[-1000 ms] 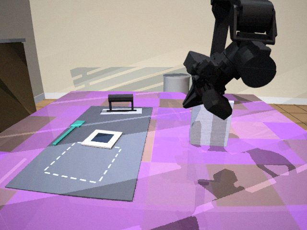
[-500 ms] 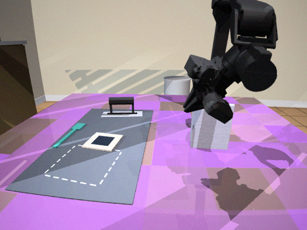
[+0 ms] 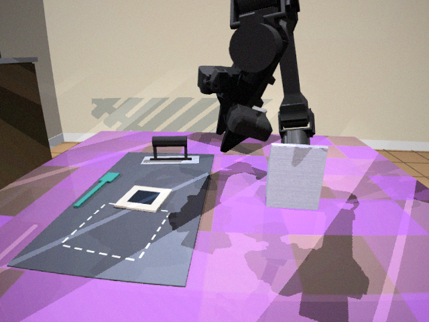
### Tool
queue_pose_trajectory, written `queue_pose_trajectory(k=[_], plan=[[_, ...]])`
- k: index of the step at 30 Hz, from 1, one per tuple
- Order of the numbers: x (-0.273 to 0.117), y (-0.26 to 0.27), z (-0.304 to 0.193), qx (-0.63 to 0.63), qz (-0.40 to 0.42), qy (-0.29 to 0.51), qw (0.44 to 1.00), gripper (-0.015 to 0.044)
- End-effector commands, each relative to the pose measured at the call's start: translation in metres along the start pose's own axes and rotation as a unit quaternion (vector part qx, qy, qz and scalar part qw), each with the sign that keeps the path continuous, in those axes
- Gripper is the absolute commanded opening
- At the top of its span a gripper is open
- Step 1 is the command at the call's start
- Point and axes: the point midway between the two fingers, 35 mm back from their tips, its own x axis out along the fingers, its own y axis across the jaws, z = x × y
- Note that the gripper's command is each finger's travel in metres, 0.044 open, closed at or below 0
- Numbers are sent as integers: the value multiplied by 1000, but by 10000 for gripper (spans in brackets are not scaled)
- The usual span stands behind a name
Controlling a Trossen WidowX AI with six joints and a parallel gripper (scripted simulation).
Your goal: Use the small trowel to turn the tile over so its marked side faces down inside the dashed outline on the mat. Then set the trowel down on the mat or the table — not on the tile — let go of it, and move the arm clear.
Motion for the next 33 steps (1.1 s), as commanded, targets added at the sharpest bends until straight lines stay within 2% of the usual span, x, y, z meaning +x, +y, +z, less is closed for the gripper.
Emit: queue_pose_trajectory(k=[1, 10, 16, 20, 25, 33], plan=[[13, -27, 32, 11, 31, 34, 999, 270], [65, -119, 94, 35, 95, 92, 991, 270], [114, -199, 113, 43, 123, 115, 985, 270], [133, -228, 110, 48, 142, 128, 980, 270], [170, -290, 100, 56, 146, 139, 978, 270], [222, -392, 56, 75, 127, 160, 976, 270]])
